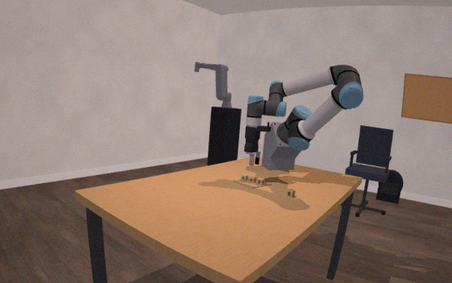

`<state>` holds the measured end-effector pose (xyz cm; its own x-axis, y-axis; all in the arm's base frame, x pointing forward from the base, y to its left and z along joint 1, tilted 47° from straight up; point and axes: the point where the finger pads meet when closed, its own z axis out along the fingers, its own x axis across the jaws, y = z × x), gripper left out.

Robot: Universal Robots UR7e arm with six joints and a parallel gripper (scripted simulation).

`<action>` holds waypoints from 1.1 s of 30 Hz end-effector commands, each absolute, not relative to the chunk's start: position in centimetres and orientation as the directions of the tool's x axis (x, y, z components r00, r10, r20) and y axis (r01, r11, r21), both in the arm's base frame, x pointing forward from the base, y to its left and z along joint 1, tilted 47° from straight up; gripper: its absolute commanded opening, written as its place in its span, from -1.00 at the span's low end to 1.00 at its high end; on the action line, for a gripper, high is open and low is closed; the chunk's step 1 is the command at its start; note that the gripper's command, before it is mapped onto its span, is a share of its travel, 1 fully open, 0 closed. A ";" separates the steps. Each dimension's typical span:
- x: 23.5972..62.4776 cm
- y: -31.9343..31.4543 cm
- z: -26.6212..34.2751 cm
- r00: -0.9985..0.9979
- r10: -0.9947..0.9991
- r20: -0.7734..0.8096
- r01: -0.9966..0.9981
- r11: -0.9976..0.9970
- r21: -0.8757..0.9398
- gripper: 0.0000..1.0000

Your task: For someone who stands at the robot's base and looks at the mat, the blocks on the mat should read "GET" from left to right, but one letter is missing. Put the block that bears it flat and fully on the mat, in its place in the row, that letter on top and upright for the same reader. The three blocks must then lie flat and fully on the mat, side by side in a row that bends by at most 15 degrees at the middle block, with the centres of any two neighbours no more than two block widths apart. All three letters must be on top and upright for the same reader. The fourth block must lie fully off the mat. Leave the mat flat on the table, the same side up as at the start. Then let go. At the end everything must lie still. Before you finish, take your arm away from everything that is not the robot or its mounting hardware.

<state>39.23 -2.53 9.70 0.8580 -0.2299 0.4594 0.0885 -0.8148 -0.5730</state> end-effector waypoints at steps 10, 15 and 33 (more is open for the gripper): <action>38.4 -3.4 10.8 0.858 -0.230 0.460 0.089 -0.815 -0.572 1.00; 37.5 -4.3 12.0 0.858 -0.230 0.460 0.089 -0.815 -0.572 1.00; 34.9 -7.1 15.5 0.858 -0.230 0.460 0.089 -0.815 -0.572 1.00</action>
<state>35.27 -6.73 15.03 0.8578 -0.2297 0.4598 0.0885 -0.8152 -0.5724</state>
